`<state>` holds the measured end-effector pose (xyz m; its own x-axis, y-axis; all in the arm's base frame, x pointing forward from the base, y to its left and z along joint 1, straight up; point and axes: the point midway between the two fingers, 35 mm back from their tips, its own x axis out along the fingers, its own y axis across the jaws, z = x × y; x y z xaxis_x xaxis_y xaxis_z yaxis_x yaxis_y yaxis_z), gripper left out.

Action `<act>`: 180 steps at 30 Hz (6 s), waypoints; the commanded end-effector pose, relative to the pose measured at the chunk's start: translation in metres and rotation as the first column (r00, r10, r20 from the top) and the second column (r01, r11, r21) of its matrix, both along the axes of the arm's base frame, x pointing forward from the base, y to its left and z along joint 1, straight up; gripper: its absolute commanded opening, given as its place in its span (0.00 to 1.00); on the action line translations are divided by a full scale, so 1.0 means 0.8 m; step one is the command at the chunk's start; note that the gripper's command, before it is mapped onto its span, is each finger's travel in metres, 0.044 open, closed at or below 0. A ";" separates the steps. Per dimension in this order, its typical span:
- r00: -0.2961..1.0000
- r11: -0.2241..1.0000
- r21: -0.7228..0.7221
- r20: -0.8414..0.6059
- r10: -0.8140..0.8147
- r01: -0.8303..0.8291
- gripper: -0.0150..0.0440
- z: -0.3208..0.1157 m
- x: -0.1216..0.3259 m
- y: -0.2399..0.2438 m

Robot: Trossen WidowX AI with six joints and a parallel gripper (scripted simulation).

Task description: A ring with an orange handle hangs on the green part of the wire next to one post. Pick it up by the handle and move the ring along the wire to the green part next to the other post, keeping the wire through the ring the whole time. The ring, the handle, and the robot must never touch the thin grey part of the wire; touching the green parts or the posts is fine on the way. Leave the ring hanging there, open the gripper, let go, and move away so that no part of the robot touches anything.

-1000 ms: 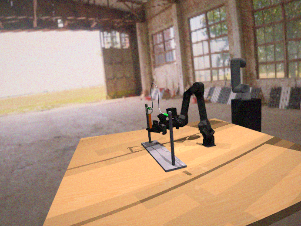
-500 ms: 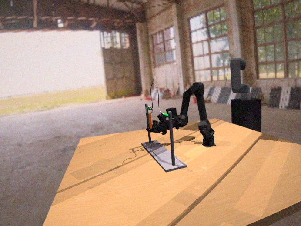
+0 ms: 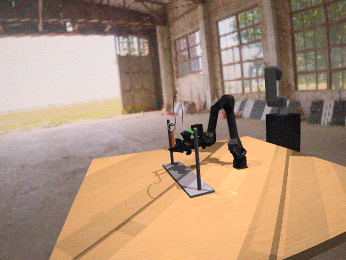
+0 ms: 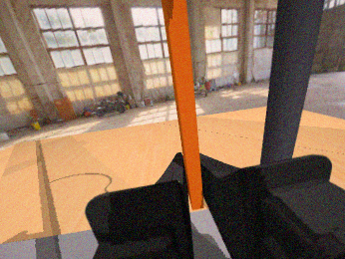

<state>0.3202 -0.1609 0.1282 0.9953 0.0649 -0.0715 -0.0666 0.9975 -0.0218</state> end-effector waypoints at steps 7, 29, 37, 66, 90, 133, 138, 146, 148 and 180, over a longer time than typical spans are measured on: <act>1.000 1.000 0.000 0.000 -0.001 0.001 0.00 0.004 0.000 0.000; 1.000 1.000 0.002 0.001 -0.003 0.003 0.00 0.016 0.000 -0.001; 1.000 1.000 0.003 0.002 -0.003 0.003 0.00 0.016 0.000 0.007; 1.000 0.999 0.049 0.003 -0.001 0.001 0.00 0.015 -0.003 0.050; 1.000 0.924 0.382 -0.012 0.007 -0.002 0.00 0.028 -0.007 0.129; 0.840 0.301 0.953 -0.195 0.506 0.040 0.00 0.166 -0.089 0.223; 0.836 0.184 0.982 -0.142 0.531 0.050 0.00 0.188 -0.091 0.227; 0.833 0.005 0.998 -0.058 0.550 0.067 0.00 0.221 -0.091 0.229; 0.832 -0.036 0.997 -0.040 0.553 0.071 0.00 0.229 -0.092 0.229; 0.829 -0.153 0.983 0.001 0.559 0.102 0.00 0.285 -0.092 0.215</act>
<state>0.2472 0.0106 0.3560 0.7949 0.5991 0.0954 0.0359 -0.2034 0.9784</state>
